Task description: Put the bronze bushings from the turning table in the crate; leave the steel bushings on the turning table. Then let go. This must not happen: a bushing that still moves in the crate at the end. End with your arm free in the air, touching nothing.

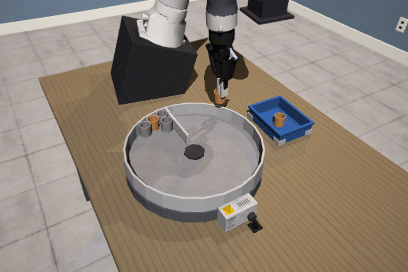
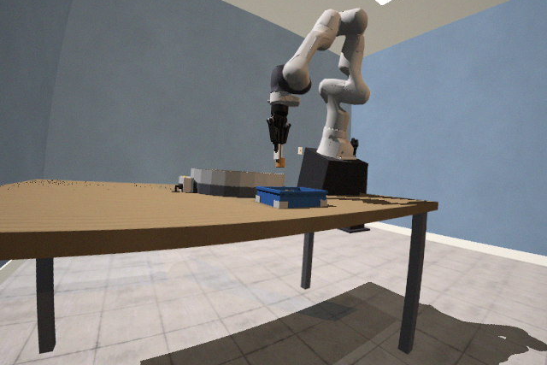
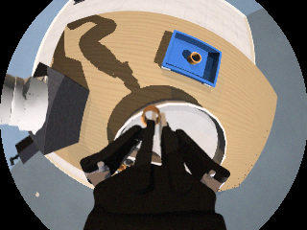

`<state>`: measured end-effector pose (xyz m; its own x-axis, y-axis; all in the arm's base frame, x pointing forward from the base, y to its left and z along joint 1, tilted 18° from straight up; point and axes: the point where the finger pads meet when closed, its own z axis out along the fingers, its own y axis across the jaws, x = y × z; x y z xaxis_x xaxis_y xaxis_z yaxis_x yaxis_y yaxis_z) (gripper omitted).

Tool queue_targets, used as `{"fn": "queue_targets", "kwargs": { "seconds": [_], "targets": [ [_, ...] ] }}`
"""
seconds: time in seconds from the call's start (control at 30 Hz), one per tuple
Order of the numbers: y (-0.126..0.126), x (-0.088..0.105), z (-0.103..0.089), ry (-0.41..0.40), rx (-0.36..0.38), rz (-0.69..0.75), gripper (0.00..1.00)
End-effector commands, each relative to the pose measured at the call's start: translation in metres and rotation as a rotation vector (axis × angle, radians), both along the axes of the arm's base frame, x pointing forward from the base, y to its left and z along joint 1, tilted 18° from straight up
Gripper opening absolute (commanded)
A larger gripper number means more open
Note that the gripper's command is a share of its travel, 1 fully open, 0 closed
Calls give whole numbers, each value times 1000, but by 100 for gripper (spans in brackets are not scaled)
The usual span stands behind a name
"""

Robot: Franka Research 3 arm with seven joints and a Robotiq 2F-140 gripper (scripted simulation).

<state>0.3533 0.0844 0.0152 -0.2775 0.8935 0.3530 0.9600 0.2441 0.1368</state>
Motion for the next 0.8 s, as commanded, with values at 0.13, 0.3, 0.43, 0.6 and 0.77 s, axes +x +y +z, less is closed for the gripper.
{"fn": "queue_targets", "kwargs": {
  "seconds": [0.13, 0.3, 0.43, 0.6, 0.77],
  "targets": [
    [46, 7, 18, 67, -60, -146, 0],
    [58, 8, 22, 67, -60, -146, 0],
    [92, 10, 33, 67, -60, -146, 0],
    [122, 11, 43, 67, -60, -146, 0],
    [161, 14, 56, 67, -60, -146, 0]
  ]
}}
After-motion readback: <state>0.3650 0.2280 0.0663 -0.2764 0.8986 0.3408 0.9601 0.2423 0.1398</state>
